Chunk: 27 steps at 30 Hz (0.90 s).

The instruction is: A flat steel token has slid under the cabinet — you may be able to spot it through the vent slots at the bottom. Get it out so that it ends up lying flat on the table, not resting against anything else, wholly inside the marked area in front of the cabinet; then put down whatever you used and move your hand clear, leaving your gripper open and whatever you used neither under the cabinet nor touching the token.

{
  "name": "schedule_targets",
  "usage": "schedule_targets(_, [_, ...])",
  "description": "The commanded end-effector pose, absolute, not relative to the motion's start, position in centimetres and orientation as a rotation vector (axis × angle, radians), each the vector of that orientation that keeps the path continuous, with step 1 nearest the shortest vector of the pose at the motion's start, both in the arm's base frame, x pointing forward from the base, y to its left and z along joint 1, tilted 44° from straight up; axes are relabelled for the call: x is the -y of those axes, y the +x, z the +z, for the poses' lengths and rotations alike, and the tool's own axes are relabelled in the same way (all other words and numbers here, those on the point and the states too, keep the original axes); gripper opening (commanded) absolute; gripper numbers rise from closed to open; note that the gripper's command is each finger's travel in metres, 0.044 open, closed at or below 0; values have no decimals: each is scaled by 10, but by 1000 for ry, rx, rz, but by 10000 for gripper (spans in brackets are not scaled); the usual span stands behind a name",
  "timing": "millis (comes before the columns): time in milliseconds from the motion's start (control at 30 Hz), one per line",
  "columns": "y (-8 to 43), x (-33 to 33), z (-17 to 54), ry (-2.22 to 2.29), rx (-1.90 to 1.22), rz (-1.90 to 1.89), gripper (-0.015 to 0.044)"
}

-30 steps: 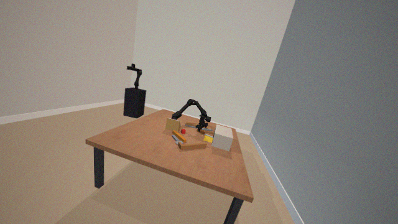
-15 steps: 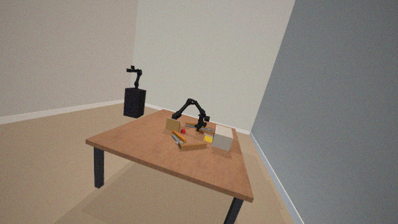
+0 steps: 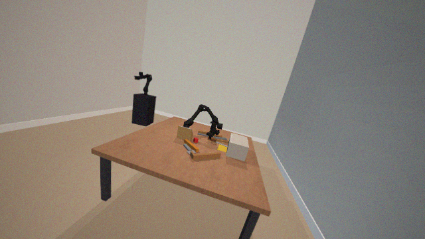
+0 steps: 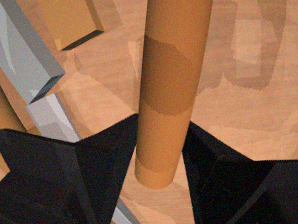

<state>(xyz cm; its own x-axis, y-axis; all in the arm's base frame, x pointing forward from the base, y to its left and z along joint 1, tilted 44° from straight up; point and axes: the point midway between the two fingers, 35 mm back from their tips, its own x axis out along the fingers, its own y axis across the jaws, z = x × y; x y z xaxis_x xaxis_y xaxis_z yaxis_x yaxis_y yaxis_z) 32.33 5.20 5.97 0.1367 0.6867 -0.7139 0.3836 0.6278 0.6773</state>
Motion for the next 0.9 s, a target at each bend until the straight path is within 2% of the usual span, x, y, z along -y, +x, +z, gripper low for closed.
schedule_targets(0, [317, -54, 60, 952, -1484, 272, 0])
schedule_targets(867, [289, -67, 67, 954, -1485, 272, 0])
